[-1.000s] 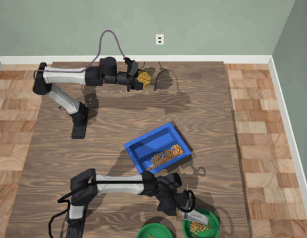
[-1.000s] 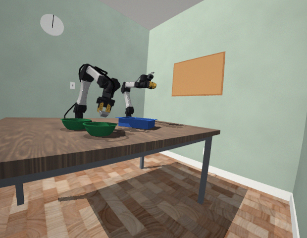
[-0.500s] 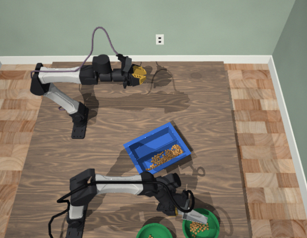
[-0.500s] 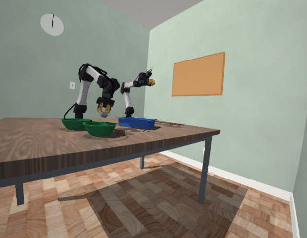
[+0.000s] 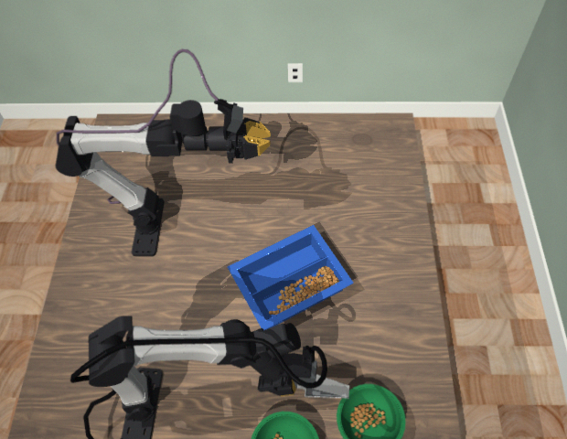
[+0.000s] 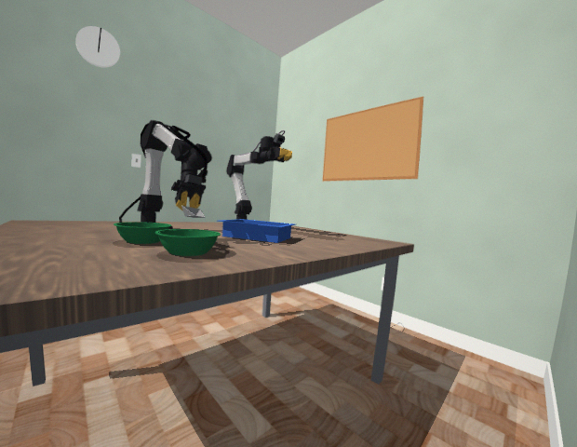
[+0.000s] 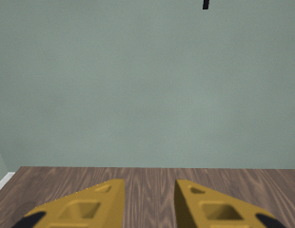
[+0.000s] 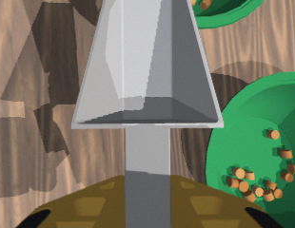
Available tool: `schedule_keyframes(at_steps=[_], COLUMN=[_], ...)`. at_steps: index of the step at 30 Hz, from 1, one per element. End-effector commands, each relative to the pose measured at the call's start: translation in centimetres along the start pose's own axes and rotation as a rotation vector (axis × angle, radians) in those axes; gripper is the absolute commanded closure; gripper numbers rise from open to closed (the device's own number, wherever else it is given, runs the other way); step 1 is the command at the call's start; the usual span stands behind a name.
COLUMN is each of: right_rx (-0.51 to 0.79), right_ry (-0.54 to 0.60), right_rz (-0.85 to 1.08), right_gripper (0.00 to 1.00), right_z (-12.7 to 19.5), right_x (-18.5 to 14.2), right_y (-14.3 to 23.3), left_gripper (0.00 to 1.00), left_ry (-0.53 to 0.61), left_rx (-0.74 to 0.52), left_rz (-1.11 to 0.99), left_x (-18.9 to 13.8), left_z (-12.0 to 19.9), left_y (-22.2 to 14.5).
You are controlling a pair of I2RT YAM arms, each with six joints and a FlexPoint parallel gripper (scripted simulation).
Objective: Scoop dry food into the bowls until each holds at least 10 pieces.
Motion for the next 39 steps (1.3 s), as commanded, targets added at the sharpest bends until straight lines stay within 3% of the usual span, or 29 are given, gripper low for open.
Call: schedule_keyframes(at_steps=[1, 13, 20, 24, 26, 33, 39], right_rx=[0.085, 0.233, 0.288, 0.281, 0.236, 0.260, 0.249], right_ry=[-0.010, 0.112, 0.104, 0.052, 0.136, 0.080, 0.100], right_rz=[0.060, 0.221, 0.251, 0.225, 0.219, 0.215, 0.210], right_gripper=[1.00, 1.00, 1.00, 1.00, 1.00, 1.00, 1.00], right_z=[1.7, 4.1, 4.4, 4.8, 4.0, 4.5, 3.3], right_x=[-1.3, -9.3, -11.3, -10.2, -11.9, -10.8, -11.4], right_y=[-0.1, -3.1, -3.9, -3.8, -4.5, -4.1, -4.2], left_gripper=[0.72, 0.72, 0.72, 0.72, 0.72, 0.72, 0.72], left_ry=[-0.005, -0.005, -0.005, -0.005, -0.005, -0.005, -0.005], left_rx=[0.006, 0.006, 0.006, 0.006, 0.006, 0.006, 0.006], left_rz=[0.006, 0.006, 0.006, 0.006, 0.006, 0.006, 0.006], left_x=[0.7, 0.7, 0.7, 0.7, 0.7, 0.7, 0.7], left_z=[0.0, 0.0, 0.0, 0.0, 0.0, 0.0, 0.0], left_y=[0.2, 0.2, 0.2, 0.2, 0.2, 0.2, 0.2])
Point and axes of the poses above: on each arm, the point where the finger pads meet when closed, its own z axis back along the fingers, its own y axis across the jaws, x = y × z, the point moved 9 cm from there along z, back along the fingers, and after that the axes turned 14 degrees about -z, right-handed, at the moved point
